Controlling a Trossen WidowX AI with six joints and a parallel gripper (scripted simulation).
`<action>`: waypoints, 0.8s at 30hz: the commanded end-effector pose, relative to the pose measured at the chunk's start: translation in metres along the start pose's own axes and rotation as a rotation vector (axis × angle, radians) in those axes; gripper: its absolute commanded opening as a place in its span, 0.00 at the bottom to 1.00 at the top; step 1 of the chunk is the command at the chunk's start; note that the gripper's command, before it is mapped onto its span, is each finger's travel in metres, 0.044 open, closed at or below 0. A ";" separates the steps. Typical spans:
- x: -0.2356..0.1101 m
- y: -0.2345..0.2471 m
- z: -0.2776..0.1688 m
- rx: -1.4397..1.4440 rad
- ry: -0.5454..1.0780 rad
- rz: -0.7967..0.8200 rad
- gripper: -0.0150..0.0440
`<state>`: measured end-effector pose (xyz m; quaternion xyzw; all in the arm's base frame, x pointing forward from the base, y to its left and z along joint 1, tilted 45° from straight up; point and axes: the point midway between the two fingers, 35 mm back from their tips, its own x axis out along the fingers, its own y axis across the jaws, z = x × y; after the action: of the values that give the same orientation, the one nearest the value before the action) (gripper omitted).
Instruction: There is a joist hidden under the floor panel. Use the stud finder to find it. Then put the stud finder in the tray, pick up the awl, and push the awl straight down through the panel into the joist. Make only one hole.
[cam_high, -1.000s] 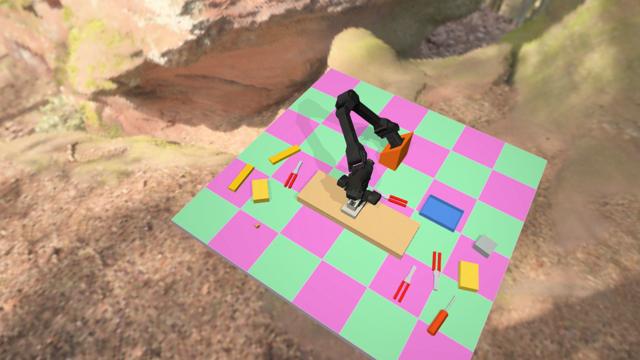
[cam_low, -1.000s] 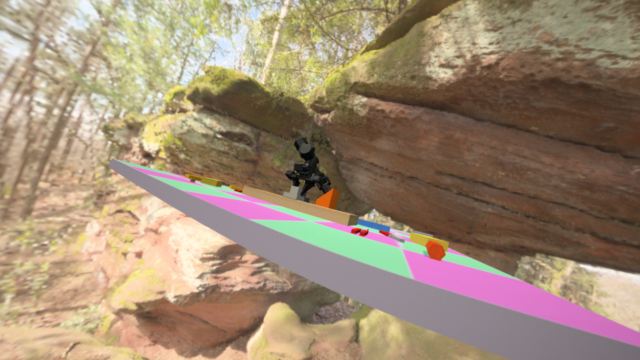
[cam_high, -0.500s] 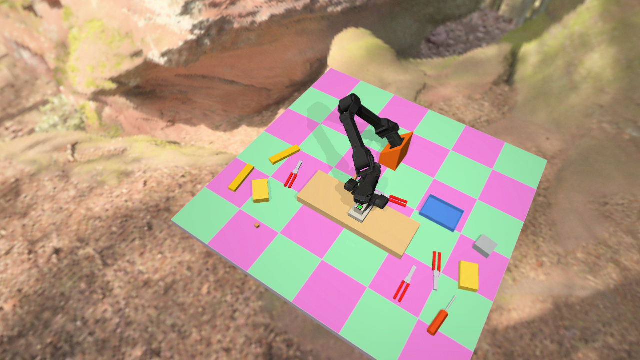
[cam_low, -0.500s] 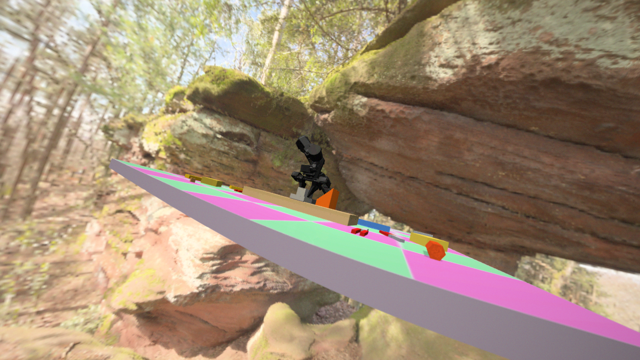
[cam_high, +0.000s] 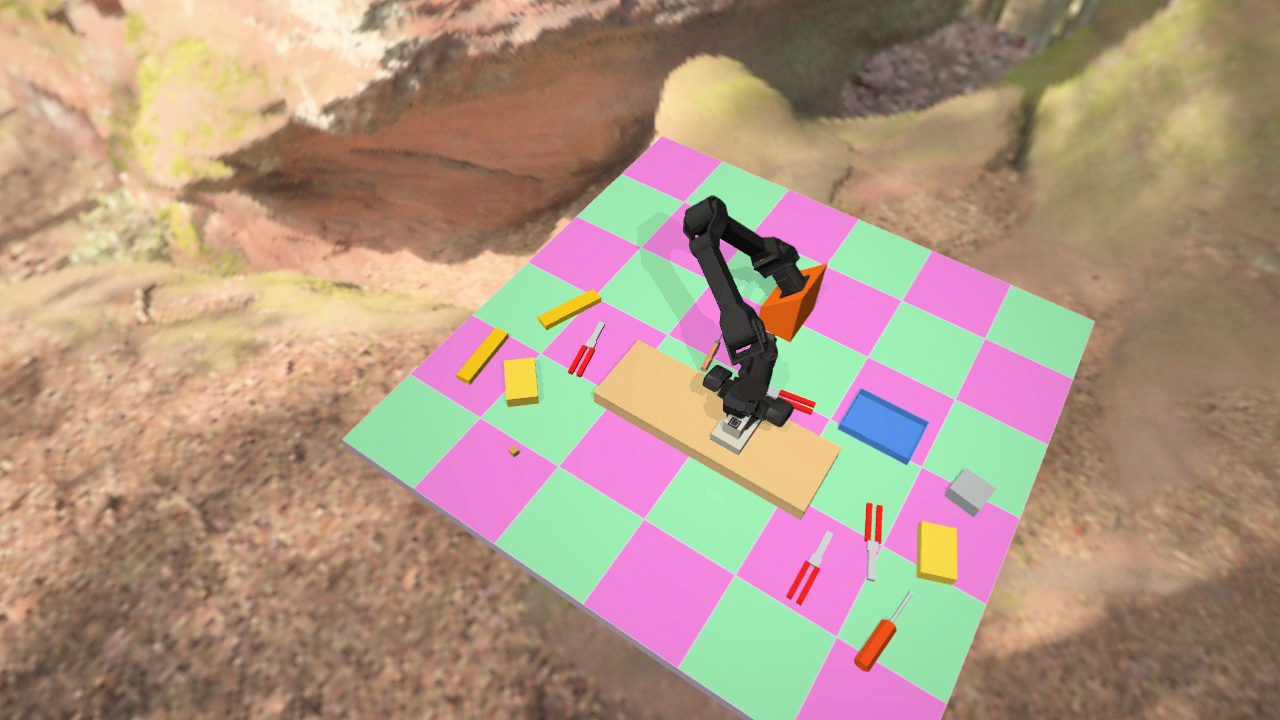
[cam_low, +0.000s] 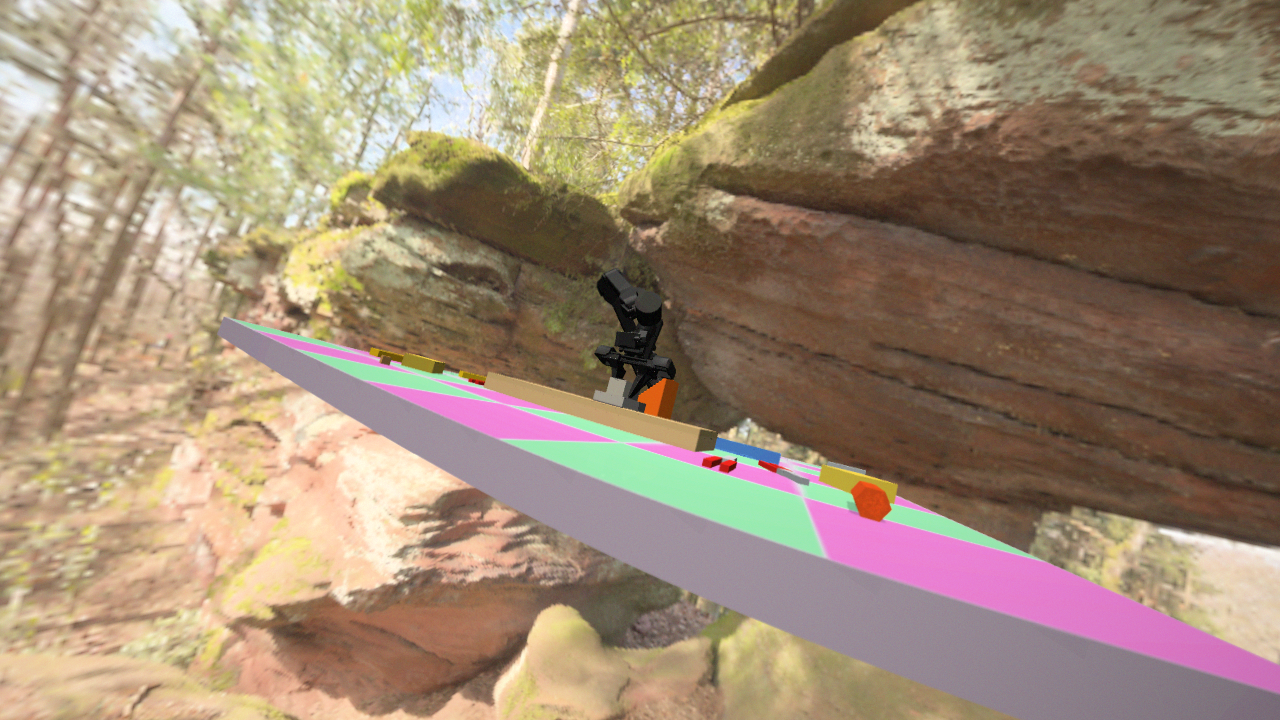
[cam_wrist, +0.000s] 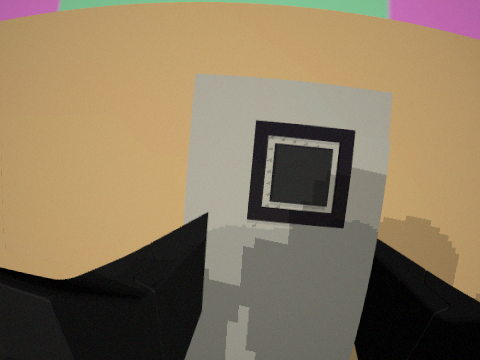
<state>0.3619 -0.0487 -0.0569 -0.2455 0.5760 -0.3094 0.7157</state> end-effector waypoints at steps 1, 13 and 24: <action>0.000 0.013 -0.001 0.002 0.003 0.006 0.25; 0.000 0.041 -0.001 0.003 0.002 0.008 0.25; -0.001 0.067 0.000 0.004 0.002 0.010 0.25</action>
<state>0.3713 -0.0083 -0.0968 -0.2438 0.5758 -0.3083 0.7169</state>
